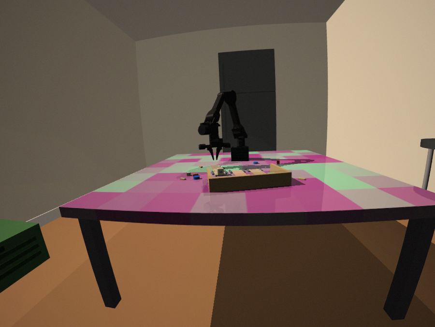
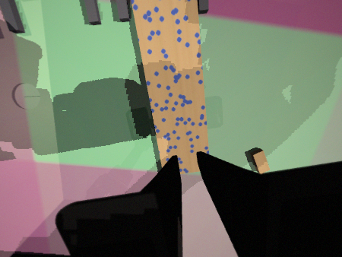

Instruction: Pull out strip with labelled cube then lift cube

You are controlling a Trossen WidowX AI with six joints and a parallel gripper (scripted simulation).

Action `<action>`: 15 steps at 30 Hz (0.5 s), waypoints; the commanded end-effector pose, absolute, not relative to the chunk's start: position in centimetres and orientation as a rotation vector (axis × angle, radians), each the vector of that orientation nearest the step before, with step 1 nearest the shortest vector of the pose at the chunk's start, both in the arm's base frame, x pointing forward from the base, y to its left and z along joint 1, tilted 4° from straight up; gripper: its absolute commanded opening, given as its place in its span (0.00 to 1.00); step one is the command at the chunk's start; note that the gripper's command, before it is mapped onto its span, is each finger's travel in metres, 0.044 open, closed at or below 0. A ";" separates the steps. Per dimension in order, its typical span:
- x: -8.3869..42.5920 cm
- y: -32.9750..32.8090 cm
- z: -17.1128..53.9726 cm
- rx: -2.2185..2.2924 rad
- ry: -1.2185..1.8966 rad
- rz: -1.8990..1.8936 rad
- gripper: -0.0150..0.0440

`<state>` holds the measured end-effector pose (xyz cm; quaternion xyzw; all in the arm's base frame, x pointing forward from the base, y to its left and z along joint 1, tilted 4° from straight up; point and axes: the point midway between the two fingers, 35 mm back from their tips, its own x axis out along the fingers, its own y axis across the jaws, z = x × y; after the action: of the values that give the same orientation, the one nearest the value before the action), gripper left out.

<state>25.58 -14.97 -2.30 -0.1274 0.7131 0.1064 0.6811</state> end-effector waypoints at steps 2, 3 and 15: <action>27.4 -14.4 -2.2 -0.293 1.599 0.246 0.57; 27.8 -14.2 -2.2 -0.293 1.599 0.246 0.61; 32.3 -12.7 -1.8 -0.292 1.595 0.246 1.00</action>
<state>31.25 -13.07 -1.85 -0.1324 0.7119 0.1101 0.6808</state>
